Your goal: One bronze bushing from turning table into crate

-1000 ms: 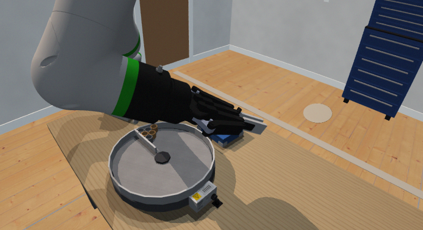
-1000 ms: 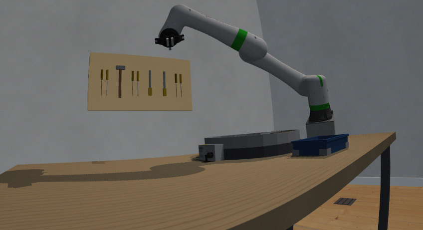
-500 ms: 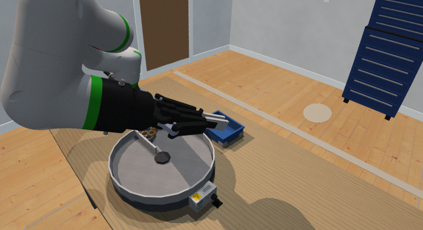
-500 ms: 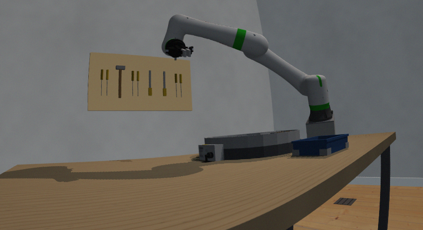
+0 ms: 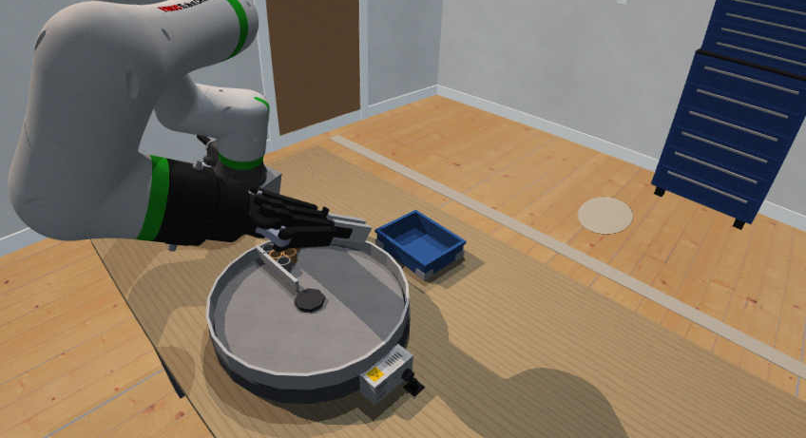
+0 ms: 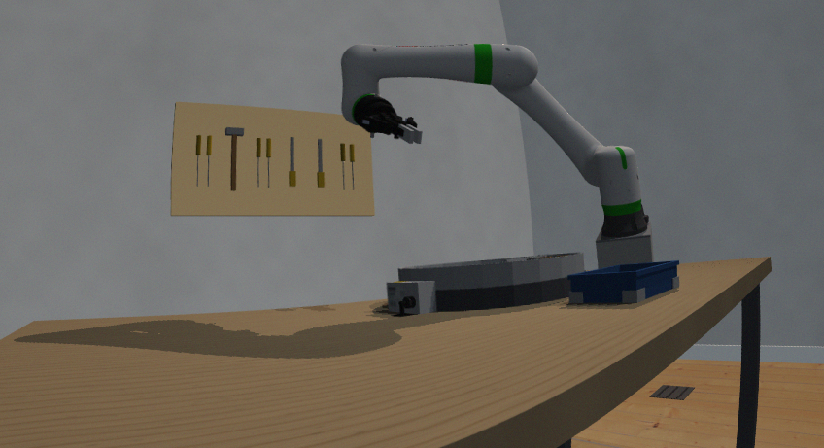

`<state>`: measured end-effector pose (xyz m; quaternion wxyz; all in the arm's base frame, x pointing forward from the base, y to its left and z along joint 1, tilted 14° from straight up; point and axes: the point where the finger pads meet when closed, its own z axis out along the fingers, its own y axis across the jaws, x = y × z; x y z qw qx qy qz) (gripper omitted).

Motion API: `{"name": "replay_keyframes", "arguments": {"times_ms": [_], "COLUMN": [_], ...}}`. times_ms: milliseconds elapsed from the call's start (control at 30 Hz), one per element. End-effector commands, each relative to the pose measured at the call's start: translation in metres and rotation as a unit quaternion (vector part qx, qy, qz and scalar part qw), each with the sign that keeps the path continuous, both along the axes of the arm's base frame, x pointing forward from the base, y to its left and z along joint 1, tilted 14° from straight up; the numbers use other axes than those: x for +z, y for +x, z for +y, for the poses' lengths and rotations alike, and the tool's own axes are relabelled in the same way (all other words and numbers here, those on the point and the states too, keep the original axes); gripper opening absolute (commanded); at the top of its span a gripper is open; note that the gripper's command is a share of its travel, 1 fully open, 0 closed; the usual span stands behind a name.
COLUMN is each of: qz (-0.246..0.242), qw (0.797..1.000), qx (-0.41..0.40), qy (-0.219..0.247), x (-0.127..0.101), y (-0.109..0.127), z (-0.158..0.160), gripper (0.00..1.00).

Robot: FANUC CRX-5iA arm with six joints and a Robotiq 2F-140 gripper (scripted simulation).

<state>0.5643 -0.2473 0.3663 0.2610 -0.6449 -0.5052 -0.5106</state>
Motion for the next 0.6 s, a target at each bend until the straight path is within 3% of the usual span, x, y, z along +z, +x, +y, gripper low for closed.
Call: {"name": "replay_keyframes", "arguments": {"times_ms": [0, 267, 333, 567], "qz": [-0.006, -0.005, -0.005, 0.000], "qw": [1.000, 0.998, 0.998, 0.995], "qx": [0.004, 0.025, 0.025, 0.042], "qy": [-0.018, -0.053, -0.053, -0.090], "x": [-0.027, -0.079, -0.079, -0.130], "y": [-0.031, -0.086, -0.086, -0.136], "z": [0.010, 0.034, 0.034, 0.061], "gripper": [0.06, 0.06, 0.06, 0.06]}}
